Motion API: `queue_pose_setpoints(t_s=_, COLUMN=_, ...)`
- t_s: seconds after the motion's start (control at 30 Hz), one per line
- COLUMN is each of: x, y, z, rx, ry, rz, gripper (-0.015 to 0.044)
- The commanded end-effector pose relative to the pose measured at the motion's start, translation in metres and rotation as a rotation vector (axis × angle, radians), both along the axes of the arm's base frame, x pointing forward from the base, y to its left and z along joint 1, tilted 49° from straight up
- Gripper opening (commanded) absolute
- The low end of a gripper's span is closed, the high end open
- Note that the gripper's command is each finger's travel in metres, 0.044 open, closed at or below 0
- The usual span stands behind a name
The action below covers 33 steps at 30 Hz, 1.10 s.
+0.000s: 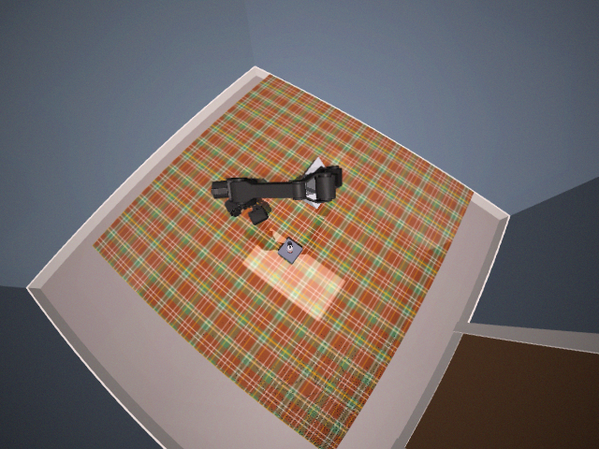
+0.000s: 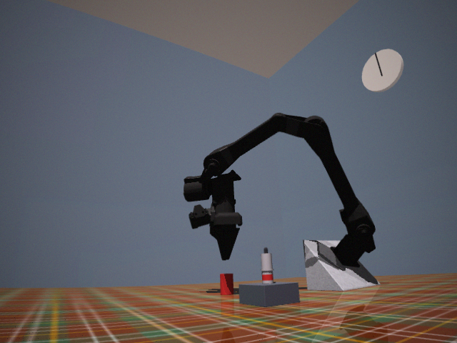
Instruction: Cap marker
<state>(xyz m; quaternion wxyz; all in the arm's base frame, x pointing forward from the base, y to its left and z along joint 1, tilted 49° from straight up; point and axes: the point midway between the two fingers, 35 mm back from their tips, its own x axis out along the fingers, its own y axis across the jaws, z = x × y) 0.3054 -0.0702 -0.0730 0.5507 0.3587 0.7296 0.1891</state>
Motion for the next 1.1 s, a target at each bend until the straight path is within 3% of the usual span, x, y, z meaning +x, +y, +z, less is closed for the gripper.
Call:
queue_pose_setpoints(t_s=0.0, x=-0.001, y=0.006, z=-0.005, rx=0.002, ry=-0.001, rz=-0.009, gripper=0.0258)
queue_pose_setpoints(t_s=1.07, x=-0.008, y=0.046, z=-0.039, rx=0.004, ry=-0.001, rz=-0.009, gripper=0.0258)
